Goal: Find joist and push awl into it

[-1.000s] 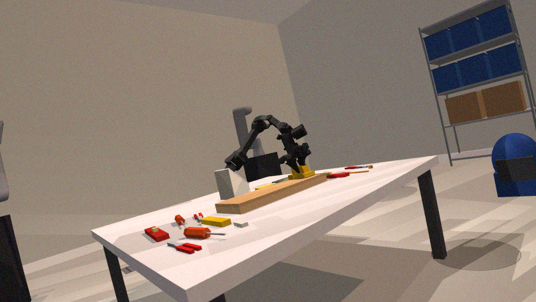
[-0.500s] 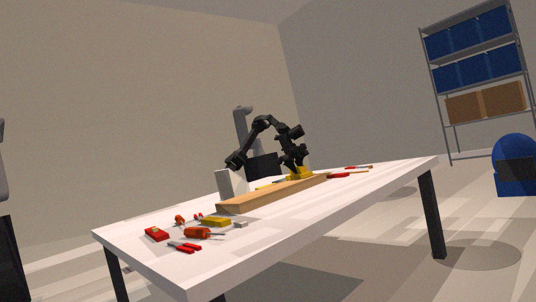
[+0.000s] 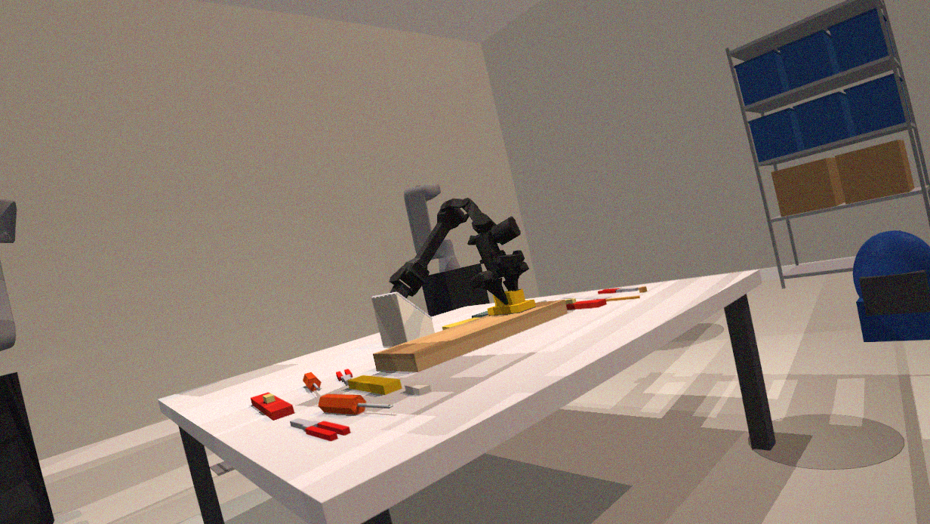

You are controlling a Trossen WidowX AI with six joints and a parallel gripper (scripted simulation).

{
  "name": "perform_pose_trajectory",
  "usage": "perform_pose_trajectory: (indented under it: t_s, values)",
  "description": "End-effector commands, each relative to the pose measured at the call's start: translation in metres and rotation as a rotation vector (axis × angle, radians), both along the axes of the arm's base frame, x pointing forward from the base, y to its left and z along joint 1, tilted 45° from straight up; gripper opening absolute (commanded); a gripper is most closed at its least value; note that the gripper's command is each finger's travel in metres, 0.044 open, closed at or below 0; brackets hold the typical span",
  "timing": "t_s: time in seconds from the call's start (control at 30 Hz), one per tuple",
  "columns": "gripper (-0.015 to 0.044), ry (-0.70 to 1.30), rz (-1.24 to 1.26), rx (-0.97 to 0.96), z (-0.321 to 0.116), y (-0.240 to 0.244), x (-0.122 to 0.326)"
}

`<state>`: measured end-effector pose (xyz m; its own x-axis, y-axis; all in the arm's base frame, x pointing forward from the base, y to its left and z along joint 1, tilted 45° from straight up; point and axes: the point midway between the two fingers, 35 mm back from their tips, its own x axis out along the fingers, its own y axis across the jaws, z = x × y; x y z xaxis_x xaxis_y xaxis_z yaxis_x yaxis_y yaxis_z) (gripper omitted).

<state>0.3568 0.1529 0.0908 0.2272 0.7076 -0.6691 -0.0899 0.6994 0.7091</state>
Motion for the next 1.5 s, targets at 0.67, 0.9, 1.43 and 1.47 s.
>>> perform_pose_trajectory:
  t_s: [0.67,0.9,1.43,1.47]
  values:
    - [0.0000,0.005,-0.002,-0.004,-0.041,-0.039,0.004]
    - [0.0000,0.005,-0.002,-0.004,-0.052,-0.050,0.005]
    - [0.0000,0.004,-0.002,-0.006,-0.077,-0.075,0.008]
    - [0.0000,0.004,-0.002,-0.006,-0.078,-0.077,0.008]
